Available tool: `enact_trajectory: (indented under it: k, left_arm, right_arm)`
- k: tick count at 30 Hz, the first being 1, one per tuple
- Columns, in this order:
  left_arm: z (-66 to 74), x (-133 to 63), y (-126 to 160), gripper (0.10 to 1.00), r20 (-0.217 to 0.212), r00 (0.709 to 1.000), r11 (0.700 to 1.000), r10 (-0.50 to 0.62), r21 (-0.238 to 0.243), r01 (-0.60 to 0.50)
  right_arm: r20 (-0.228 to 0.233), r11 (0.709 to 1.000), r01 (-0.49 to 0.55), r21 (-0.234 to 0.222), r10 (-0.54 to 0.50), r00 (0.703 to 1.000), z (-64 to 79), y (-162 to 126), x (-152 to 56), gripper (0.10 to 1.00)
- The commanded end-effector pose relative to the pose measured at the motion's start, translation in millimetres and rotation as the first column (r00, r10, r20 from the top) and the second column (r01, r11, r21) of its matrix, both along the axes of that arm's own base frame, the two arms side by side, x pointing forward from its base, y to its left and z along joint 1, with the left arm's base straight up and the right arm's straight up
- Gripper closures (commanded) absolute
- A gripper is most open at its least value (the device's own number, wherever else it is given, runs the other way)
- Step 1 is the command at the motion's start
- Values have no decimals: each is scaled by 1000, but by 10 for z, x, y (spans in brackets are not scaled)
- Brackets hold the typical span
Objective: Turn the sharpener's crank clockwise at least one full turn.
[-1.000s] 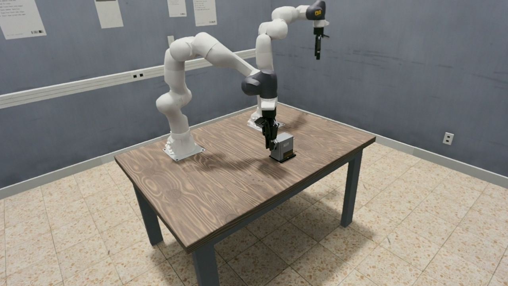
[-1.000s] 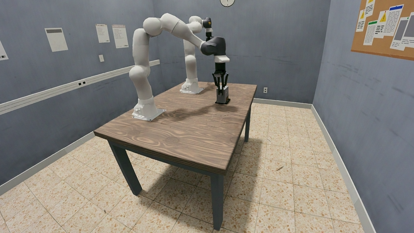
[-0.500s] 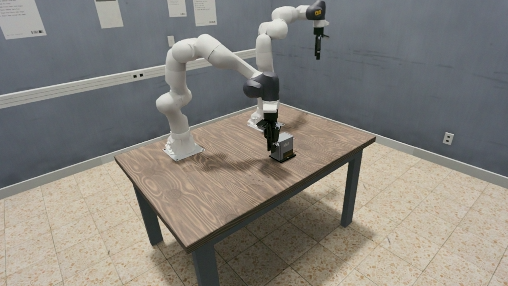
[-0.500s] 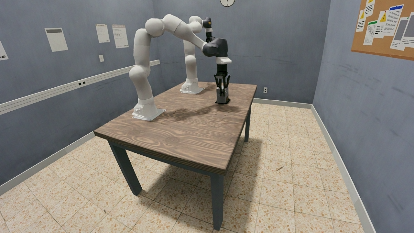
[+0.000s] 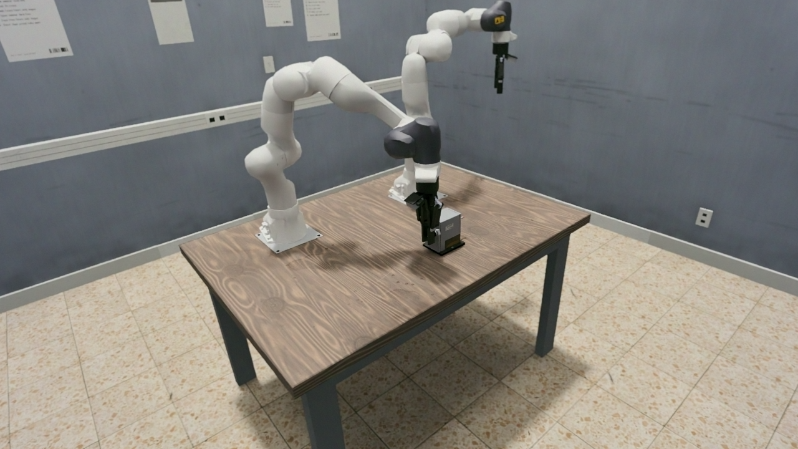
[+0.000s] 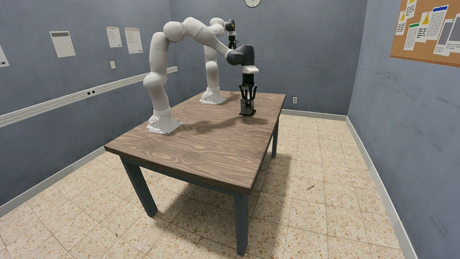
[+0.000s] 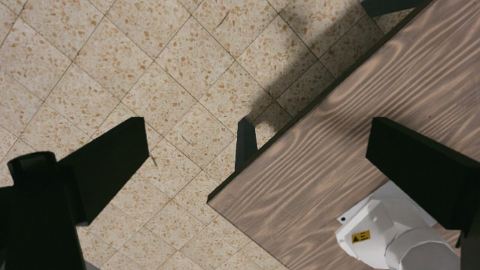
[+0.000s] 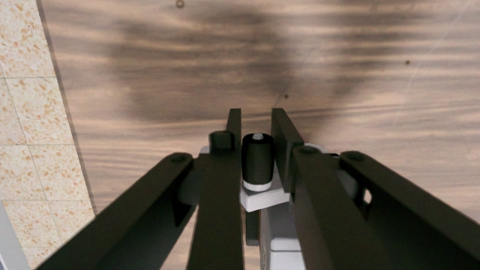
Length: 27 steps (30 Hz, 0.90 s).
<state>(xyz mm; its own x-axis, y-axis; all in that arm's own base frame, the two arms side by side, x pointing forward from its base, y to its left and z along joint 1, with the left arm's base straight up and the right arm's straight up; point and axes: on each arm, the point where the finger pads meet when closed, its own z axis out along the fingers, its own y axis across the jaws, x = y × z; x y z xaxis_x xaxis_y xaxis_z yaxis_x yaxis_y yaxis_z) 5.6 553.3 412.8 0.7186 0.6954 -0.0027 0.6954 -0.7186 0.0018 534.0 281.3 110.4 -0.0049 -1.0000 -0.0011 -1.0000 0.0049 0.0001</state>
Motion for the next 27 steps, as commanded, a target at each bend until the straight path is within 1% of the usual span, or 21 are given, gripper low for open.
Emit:
enact_trajectory:
  k: [1,6,8,23,27]
  left_arm:
    - [2,-5,12,98,1,1000,1000,7,3,-7]
    - [2,-5,12,98,1,1000,1000,7,3,-7]
    - [2,-5,12,98,1,1000,1000,7,3,-7]
    - [2,-5,12,98,1,1000,1000,7,3,-7]
    - [2,-5,12,98,1,1000,1000,7,3,-7]
  right_arm:
    - [0,1000,-6,-1,6,1000,-72,-5,21,999]
    - [0,1000,-6,-1,6,1000,-137,-5,35,999]
    - [0,1000,-6,-1,6,1000,-137,-5,35,999]
    - [0,1000,-6,-1,6,1000,-334,-5,21,999]
    - [0,1000,-6,-1,6,1000,-359,-5,13,999]
